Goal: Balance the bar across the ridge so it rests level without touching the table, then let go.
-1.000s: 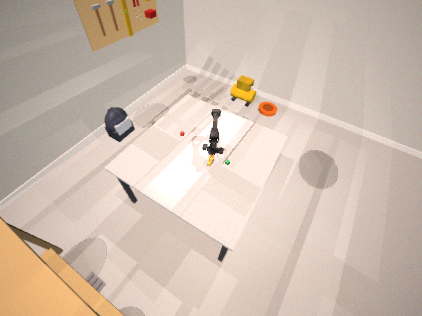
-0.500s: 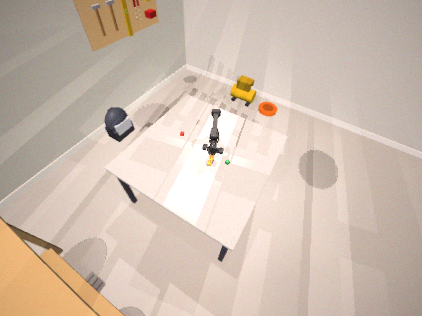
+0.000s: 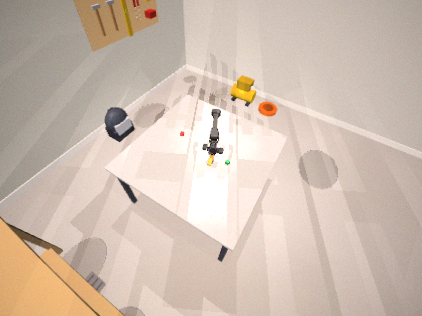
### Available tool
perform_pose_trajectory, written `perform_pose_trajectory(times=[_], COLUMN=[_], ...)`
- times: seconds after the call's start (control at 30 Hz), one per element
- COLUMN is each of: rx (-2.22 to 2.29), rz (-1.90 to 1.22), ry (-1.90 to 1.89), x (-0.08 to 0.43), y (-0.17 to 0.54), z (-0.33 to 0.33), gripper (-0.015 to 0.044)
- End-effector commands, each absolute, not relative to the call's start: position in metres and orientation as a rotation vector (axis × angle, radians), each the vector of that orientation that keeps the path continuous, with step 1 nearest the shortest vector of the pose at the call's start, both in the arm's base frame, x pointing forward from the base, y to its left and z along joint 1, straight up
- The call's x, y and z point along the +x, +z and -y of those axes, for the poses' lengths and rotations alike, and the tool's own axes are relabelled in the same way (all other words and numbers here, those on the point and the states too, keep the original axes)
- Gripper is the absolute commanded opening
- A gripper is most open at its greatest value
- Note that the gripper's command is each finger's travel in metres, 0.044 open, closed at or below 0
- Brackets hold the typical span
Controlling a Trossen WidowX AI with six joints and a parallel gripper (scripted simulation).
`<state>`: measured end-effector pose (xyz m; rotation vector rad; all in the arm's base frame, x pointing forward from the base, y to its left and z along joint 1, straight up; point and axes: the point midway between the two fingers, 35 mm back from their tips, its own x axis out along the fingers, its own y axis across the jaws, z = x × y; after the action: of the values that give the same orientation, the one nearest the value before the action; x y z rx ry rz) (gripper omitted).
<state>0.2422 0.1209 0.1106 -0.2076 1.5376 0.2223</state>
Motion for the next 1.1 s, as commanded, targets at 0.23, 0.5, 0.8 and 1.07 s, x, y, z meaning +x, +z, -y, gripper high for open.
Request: perform_pose_trajectory(times=[0.23,0.5,0.8,1.07], rx=[-0.208,-0.208,-0.208,-0.208], rz=[-1.536,-1.536,-1.536,-1.536], ry=[0.221,0.221,0.221,0.221], x=[0.2427,0.2427,0.2428,0.2428], y=[0.1093,0.1087,0.1078,0.1072], z=[-0.1208,-0.1208,-0.1208,-0.1208], gripper=[0.0000,0.0000,0.0000,0.0000])
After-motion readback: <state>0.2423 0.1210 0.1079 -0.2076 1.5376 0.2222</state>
